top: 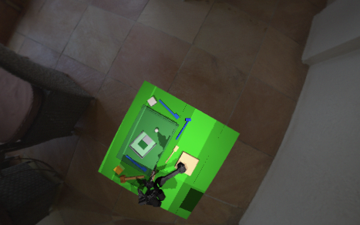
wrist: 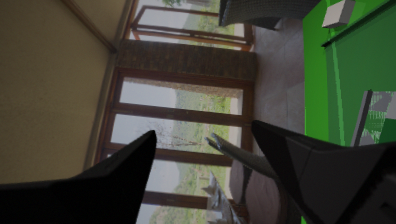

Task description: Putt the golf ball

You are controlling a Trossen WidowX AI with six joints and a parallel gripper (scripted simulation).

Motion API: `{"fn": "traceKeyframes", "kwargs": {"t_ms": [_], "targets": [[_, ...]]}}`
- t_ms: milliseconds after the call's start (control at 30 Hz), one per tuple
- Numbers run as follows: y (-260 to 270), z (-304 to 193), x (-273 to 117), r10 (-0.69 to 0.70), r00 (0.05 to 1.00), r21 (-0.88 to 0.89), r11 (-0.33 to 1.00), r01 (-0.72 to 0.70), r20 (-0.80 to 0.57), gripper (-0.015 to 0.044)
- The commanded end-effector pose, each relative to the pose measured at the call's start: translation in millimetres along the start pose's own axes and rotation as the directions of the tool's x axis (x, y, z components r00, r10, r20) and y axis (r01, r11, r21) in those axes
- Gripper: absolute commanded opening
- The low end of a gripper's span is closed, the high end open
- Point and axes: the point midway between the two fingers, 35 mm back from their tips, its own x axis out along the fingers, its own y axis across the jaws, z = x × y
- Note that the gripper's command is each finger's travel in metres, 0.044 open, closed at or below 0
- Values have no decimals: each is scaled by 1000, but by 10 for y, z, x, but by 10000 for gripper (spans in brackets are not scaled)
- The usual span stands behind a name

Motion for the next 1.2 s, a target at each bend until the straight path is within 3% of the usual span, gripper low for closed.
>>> {"fn": "traceKeyframes", "kwargs": {"t_ms": [0, 233, 433, 600, 733, 900, 1167], "targets": [[3, 14, -1, 3, 1000, 15, 1000, -3, 1, 426], [378, 482, -359, 165, 979, 521, 850, -80, -120, 440], [595, 1040, -550, 308, 934, 868, 496, 4, -181, 440], [612, 1417, -541, 367, 912, 971, 211, 112, -185, 440], [534, 1765, -417, 391, 899, 966, -81, 247, -197, 440], [298, 2076, -100, 375, 901, 820, -431, 376, -216, 440], [-298, 2104, 559, 261, 919, 408, -835, 368, -295, 440]]}}
